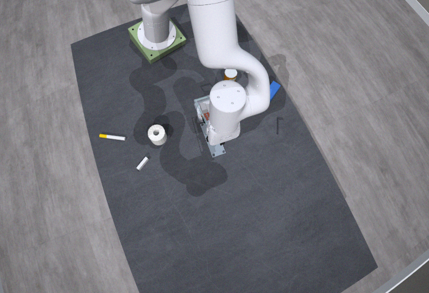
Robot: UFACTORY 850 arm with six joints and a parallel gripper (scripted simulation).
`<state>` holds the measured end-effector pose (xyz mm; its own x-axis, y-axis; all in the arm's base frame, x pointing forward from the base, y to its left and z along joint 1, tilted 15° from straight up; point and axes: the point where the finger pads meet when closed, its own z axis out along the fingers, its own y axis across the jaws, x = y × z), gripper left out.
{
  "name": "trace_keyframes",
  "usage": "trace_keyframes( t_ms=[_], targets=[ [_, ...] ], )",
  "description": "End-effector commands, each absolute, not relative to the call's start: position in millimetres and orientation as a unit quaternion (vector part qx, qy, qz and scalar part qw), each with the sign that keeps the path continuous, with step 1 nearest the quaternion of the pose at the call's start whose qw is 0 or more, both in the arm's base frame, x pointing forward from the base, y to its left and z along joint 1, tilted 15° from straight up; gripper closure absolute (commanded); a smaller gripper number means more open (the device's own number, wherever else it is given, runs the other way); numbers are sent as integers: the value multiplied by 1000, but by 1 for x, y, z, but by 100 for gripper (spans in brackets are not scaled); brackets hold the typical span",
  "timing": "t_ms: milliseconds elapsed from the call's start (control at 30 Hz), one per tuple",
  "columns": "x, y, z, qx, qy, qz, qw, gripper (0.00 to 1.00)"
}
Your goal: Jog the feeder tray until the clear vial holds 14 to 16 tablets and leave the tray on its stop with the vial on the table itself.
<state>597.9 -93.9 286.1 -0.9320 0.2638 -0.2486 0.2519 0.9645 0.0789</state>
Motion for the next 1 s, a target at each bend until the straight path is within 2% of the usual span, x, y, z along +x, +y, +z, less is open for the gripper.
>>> trace_keyframes(
  t_ms=[0,167,967],
  targets=[
    [598,-94,287,131,983,23,129,100],
    [621,-101,303,131,983,23,129,100],
    [619,-101,301,131,983,23,129,100]
  ],
)
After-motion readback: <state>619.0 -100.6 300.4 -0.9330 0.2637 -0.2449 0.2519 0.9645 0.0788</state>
